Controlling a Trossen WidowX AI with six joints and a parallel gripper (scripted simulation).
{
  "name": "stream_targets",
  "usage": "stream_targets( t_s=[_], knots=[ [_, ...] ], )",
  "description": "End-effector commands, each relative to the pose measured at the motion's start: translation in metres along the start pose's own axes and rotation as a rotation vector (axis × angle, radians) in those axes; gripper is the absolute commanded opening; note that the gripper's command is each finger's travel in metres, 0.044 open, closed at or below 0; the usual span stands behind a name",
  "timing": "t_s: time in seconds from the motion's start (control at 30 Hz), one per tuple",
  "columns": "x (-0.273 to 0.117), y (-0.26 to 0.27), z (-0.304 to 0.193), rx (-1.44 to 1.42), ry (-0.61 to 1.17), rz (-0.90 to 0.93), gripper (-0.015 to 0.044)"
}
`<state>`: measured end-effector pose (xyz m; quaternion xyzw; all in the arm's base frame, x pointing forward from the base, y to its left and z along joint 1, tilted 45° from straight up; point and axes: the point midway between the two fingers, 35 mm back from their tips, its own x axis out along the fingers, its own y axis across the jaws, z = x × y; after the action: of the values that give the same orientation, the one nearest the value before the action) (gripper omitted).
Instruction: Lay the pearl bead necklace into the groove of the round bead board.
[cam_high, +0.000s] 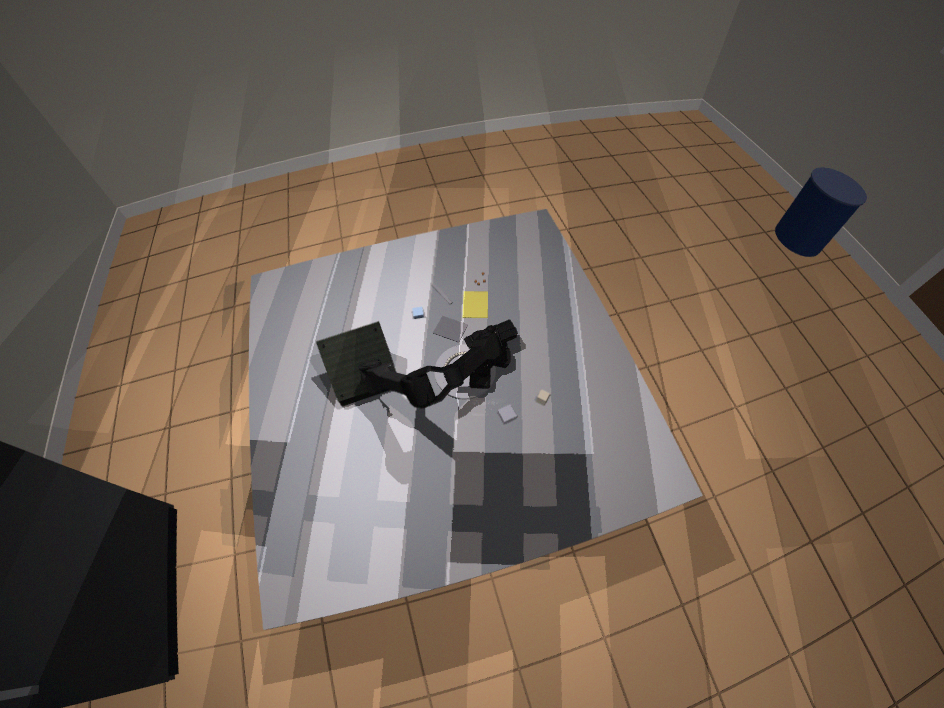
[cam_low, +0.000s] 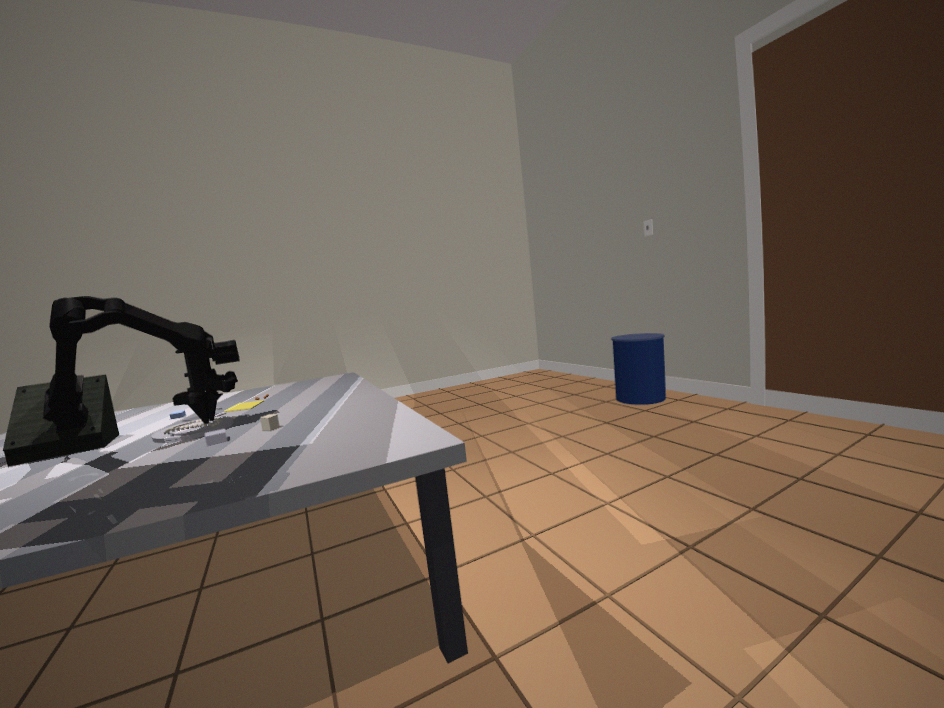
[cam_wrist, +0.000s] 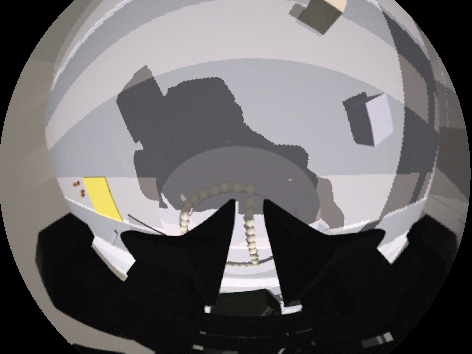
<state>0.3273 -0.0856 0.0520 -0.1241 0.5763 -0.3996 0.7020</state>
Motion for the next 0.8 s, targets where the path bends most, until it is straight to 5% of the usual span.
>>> stream_targets(
  t_s=[0.0,0.1,0.27,0.77],
  knots=[
    [0.0064,0.0002,-0.0007,-0.008,-0.001,-0.003,0.0120],
    [0.0088,0.0000,-0.0008,-0.008,-0.001,-0.003,0.0120],
    [0.0059,-0.0005,-0.0005,0.000,0.001,0.000,0.0000],
    [0.0059,-0.0005,-0.0005,0.000,0.001,0.000,0.0000]
  ],
)
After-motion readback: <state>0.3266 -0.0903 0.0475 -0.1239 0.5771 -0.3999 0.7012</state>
